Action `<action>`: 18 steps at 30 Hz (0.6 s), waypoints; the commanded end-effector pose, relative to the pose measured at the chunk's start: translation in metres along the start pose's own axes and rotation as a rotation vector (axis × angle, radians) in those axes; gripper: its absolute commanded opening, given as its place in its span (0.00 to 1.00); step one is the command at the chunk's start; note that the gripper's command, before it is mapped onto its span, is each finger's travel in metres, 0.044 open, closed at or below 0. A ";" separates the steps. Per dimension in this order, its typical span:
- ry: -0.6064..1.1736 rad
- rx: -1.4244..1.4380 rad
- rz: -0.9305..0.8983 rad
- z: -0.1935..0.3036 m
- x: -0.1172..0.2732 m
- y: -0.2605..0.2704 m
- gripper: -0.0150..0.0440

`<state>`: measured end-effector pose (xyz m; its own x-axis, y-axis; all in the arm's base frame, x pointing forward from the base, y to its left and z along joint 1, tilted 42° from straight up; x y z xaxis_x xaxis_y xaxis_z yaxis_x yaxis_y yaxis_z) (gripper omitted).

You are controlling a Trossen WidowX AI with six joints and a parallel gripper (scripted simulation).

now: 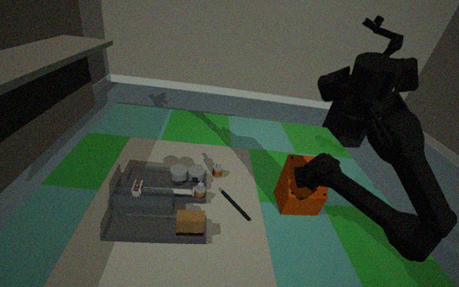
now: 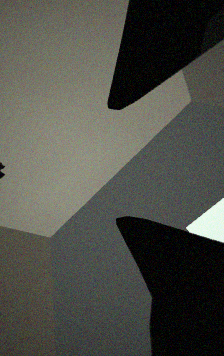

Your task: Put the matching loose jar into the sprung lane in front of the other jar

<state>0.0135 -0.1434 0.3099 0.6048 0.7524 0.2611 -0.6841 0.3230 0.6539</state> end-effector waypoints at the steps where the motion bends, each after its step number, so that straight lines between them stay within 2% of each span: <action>1: 0.000 0.022 0.009 0.001 -0.001 -0.002 0.98; 6: 0.025 0.595 0.249 0.020 -0.012 -0.048 1.00; 11: 0.147 1.227 0.537 0.030 -0.020 -0.108 1.00; 18: 0.327 1.733 0.804 0.023 -0.024 -0.165 1.00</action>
<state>0.0887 -0.2115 0.2497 0.2779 0.6911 0.6671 0.0597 -0.7056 0.7061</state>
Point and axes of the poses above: the point midway between the two fingers, 35 mm back from their tips, its own x axis back along the fingers, its own y axis across the jaws, z = x × y, the point moved 9 cm from there along x, back along the fingers, and after that the axes turned 11 degrees about -x, right-handed, at the moved point
